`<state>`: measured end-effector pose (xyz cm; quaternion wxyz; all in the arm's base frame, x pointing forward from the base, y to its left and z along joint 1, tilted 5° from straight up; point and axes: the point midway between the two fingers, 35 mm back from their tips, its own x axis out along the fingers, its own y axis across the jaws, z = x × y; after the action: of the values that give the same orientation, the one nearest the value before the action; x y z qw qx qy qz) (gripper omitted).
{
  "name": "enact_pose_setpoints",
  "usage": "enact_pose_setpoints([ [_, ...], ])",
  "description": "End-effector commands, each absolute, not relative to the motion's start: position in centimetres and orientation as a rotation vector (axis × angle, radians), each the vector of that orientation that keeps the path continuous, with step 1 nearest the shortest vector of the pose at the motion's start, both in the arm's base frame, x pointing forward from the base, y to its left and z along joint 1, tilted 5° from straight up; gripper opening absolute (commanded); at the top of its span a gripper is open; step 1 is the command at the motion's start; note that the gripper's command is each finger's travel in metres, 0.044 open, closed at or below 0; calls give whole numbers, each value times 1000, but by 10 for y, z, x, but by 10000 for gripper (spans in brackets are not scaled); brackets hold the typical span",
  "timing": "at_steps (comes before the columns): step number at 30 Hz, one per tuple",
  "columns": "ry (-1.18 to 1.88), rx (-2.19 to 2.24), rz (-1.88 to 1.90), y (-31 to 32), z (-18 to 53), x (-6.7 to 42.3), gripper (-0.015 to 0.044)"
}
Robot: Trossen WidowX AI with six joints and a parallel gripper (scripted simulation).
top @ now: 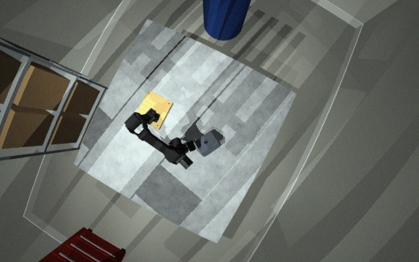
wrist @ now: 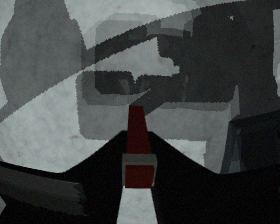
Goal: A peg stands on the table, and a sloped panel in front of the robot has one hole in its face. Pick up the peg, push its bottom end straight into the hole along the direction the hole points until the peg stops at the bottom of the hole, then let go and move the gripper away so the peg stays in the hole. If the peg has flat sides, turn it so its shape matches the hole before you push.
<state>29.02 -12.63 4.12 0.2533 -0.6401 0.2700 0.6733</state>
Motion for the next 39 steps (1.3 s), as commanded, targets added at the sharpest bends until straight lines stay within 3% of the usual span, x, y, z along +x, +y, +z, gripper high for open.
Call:
enact_pose_setpoints([
  [1, 733, -1740, 1829, -127, 47, 291, 0],
  [22, 728, -1736, 1836, -129, 118, 298, 0],
  [39, 751, -1811, 1823, -115, 125, 306, 0],
])
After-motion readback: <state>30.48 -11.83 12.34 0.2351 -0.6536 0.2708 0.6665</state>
